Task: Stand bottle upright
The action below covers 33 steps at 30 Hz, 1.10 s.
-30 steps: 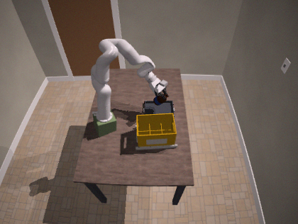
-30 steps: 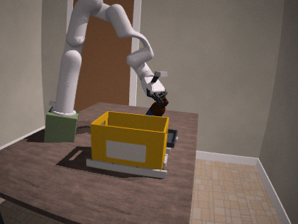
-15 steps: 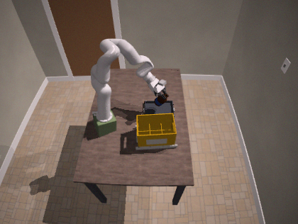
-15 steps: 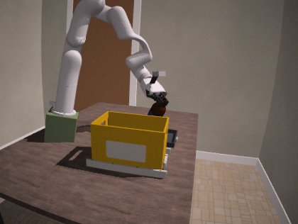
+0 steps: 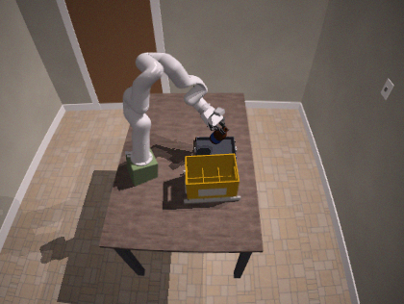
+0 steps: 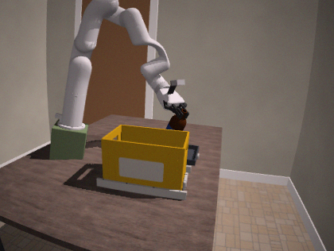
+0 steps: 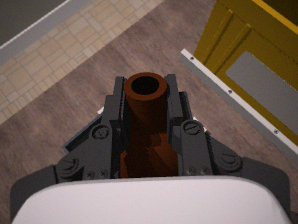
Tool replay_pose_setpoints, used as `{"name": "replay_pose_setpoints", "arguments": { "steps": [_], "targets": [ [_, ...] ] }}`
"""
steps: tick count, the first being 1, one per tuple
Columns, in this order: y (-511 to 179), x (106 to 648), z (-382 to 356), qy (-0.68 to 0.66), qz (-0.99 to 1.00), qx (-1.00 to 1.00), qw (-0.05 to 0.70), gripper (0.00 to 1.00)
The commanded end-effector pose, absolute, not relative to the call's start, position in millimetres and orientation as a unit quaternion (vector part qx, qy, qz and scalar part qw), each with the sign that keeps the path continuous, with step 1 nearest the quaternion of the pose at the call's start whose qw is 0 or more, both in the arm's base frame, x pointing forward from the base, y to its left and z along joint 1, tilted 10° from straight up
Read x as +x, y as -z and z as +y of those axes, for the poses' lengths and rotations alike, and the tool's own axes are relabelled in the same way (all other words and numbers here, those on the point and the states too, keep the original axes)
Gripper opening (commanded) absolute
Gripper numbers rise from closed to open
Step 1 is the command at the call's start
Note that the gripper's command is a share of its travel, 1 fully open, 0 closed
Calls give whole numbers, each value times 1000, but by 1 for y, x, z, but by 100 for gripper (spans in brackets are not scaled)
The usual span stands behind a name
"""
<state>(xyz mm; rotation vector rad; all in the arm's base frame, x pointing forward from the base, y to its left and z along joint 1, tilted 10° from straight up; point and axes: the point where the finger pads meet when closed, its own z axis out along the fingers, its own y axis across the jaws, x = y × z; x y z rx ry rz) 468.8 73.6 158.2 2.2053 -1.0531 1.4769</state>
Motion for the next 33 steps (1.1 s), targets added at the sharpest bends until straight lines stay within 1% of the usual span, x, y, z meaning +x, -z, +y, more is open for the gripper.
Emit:
{"name": "replay_pose_setpoints", "arguments": {
  "steps": [1, 20, 33],
  "targets": [
    [-160, 470, 74, -513, -366, 763, 142, 0],
    [-159, 470, 74, -517, -365, 761, 144, 0],
    [-158, 469, 74, -543, -360, 742, 159, 0]
  ]
}}
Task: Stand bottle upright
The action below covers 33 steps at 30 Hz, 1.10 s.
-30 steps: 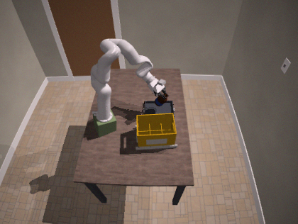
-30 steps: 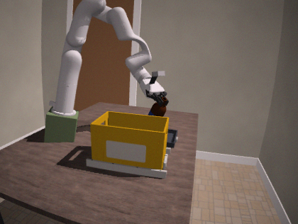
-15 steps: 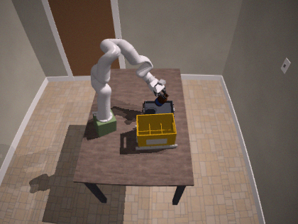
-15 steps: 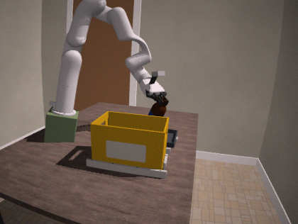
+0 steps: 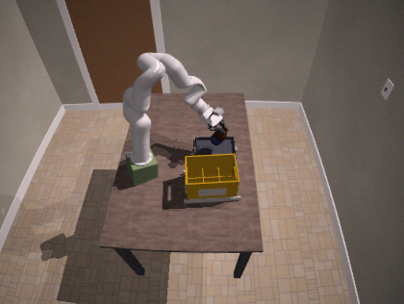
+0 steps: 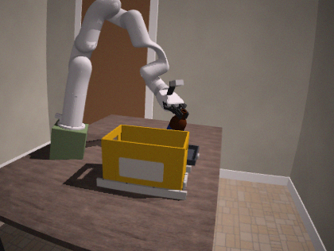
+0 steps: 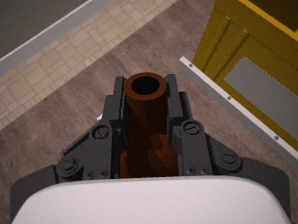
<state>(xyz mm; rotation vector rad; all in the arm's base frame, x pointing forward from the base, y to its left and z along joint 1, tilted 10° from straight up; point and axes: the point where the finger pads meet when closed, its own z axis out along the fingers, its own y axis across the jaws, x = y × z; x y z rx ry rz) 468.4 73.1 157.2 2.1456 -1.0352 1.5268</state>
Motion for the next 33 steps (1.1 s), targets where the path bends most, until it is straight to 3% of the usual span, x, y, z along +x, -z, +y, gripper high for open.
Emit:
{"name": "replay_pose_setpoints", "arguments": {
  "steps": [1, 33],
  "targets": [
    [-158, 469, 74, -546, -360, 740, 160, 0],
    [-160, 468, 75, -578, -352, 716, 173, 0]
  ]
}}
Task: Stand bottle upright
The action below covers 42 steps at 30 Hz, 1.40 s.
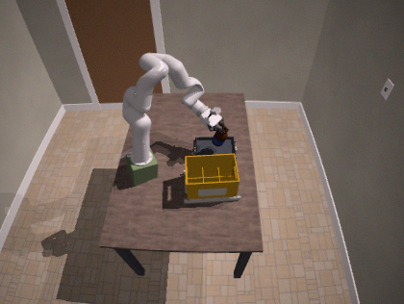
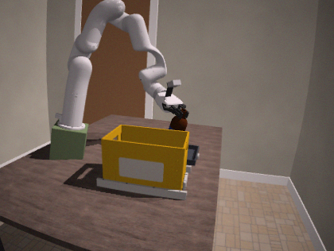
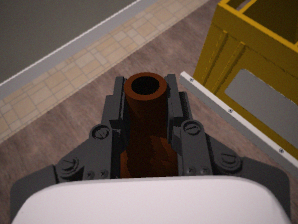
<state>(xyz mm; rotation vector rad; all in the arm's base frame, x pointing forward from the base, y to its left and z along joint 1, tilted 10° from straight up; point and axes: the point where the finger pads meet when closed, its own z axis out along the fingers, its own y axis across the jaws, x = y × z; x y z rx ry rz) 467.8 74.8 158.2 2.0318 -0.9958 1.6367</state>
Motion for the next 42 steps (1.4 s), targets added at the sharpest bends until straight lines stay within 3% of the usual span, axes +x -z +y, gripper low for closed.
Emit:
{"name": "replay_pose_setpoints", "arguments": {
  "steps": [1, 42],
  "targets": [
    [-160, 468, 75, -578, -352, 716, 173, 0],
    [-159, 468, 76, -631, -338, 669, 200, 0]
  ]
}}
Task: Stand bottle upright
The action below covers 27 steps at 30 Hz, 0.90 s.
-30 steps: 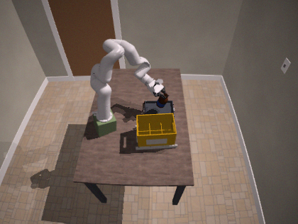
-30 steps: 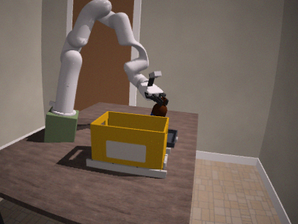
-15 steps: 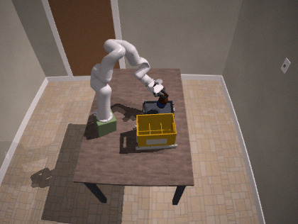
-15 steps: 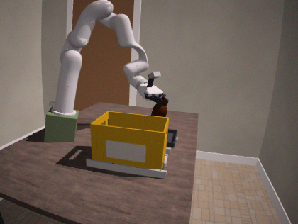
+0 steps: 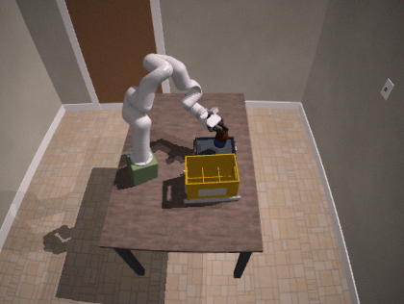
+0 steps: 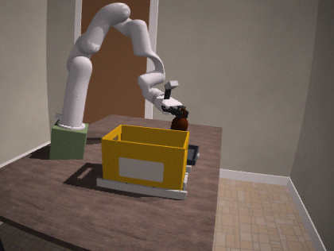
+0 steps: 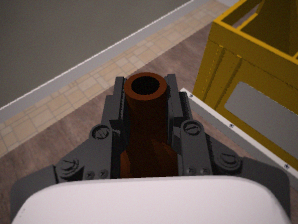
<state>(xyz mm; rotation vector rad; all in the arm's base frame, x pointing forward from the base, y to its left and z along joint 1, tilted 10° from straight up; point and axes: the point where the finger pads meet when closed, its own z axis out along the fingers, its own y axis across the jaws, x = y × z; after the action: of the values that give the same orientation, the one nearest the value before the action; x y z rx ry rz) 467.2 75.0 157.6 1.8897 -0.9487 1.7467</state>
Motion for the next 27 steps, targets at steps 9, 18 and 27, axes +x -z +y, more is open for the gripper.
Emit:
{"name": "replay_pose_setpoints", "arguments": {
  "steps": [9, 18, 27],
  "targets": [
    [-159, 467, 76, -638, -336, 663, 202, 0],
    [-159, 467, 76, -638, -335, 663, 202, 0],
    [-159, 467, 76, -639, -335, 662, 202, 0]
  ]
}}
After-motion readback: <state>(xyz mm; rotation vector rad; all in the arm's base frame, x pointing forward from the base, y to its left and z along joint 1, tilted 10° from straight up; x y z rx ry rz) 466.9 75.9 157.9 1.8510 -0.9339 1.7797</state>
